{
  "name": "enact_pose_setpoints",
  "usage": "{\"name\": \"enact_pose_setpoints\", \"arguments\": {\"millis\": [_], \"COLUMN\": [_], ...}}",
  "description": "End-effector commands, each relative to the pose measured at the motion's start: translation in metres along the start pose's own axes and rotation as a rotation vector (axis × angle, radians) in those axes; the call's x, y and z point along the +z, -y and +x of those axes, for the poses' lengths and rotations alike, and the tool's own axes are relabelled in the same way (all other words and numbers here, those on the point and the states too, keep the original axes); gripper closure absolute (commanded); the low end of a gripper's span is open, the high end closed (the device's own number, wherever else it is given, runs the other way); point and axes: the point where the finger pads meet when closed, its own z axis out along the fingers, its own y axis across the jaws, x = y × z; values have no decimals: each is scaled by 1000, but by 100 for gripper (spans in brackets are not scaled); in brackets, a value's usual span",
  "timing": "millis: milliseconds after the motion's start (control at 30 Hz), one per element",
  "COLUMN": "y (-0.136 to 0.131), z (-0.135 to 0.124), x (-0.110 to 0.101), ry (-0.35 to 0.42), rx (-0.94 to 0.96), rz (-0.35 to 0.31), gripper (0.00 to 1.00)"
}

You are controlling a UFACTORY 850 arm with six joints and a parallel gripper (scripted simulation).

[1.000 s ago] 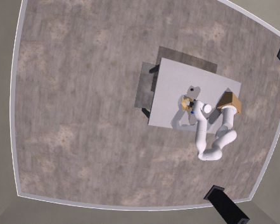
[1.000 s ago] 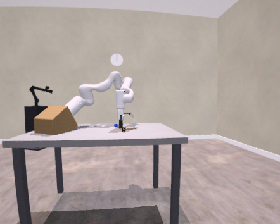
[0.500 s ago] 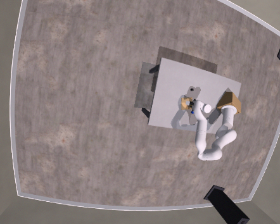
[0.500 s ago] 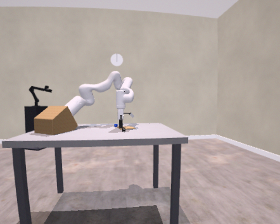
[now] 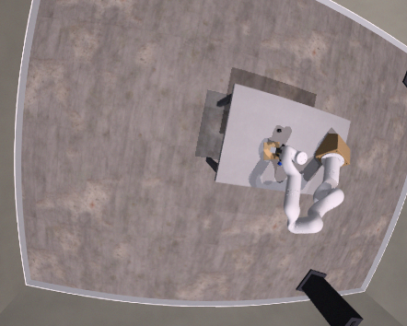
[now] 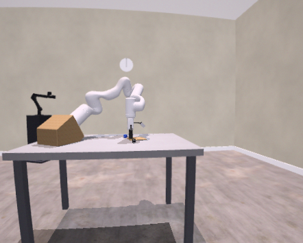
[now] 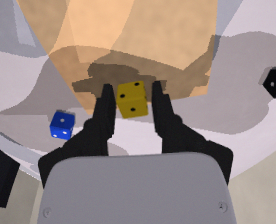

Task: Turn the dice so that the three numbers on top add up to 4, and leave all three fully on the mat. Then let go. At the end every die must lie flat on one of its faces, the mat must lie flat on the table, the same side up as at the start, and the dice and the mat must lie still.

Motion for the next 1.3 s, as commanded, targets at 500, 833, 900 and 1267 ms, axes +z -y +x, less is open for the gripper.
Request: {"name": "enact_pose_setpoints", "arguments": {"millis": [500, 833, 900, 1267], "y": [0, 0, 0, 0], "z": [0, 0, 0, 0], "x": [-70, -89, -89, -89], "ry": [-1, -1, -1, -1], "rx": [0, 0, 0, 0], "rz": [-1, -1, -1, -1], "gripper": [58, 58, 0, 0]}}
